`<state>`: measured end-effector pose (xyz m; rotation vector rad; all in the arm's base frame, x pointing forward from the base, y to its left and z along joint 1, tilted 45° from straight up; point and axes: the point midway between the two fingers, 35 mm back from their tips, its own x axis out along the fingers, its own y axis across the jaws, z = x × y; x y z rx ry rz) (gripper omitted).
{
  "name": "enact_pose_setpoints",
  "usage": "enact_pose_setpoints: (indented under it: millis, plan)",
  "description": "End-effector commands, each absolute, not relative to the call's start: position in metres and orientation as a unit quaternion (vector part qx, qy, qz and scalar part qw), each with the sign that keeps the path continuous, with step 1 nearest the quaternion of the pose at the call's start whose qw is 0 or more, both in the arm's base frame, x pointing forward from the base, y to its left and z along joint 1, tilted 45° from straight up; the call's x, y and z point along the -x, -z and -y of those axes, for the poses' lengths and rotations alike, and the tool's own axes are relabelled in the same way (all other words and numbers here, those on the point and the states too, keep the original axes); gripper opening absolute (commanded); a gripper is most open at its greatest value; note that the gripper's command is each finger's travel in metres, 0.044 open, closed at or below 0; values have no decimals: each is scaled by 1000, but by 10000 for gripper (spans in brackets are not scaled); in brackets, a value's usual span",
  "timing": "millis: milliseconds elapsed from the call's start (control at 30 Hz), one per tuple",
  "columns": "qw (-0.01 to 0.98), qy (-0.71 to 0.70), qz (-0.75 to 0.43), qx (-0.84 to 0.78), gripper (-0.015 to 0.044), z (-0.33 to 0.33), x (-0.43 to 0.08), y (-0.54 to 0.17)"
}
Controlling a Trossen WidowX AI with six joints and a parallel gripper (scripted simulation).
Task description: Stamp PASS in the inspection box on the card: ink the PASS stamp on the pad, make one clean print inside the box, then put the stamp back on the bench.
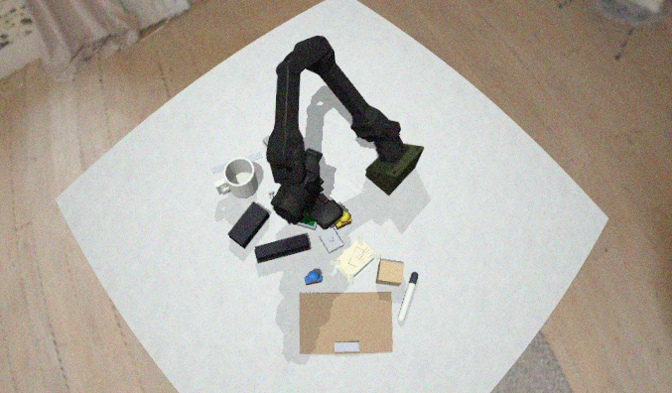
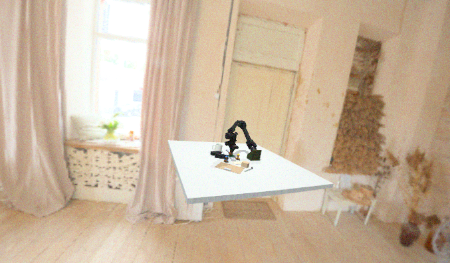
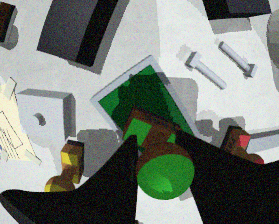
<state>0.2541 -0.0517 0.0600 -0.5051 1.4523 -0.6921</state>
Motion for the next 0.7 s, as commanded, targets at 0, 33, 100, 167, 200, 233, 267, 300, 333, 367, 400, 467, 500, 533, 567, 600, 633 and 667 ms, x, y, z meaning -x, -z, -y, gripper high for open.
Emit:
enact_pose_setpoints:
  millis: [0, 33, 100, 167, 200, 233, 267, 300, 333, 367, 400, 467, 500, 533, 567, 600, 633, 667]
  plan:
    - [663, 306, -644, 227, 0, 54, -252, -57]
    - [663, 306, -644, 227, 0, 55, -252, -57]
    - [663, 307, -644, 227, 0, 56, -252, -56]
    - [663, 307, -644, 227, 0, 56, -252, -56]
    - [663, 307, -644, 227, 0, 56, -252, -55]
    - [663, 307, -644, 227, 0, 56, -252, -55]
    - [663, 307, -644, 227, 0, 56, -252, -55]
    - [663, 307, -644, 227, 0, 56, -252, -55]
    - [663, 307, -644, 227, 0, 56, -252, -55]
    - [663, 307, -644, 227, 0, 57, -252, -55]
    - [663, 308, -643, 226, 0, 57, -252, -55]
    - [664, 309, -643, 225, 0, 57, -252, -55]
    - [664, 309, -643, 225, 0, 57, -252, -55]
    - [664, 309, -643, 225, 0, 57, -252, -55]
    - [664, 309, -643, 225, 0, 58, -252, -54]
    - [664, 309, -643, 225, 0, 58, -252, -54]
    - [664, 309, -643, 225, 0, 58, -252, -54]
    - [664, 309, -643, 225, 0, 58, -252, -54]
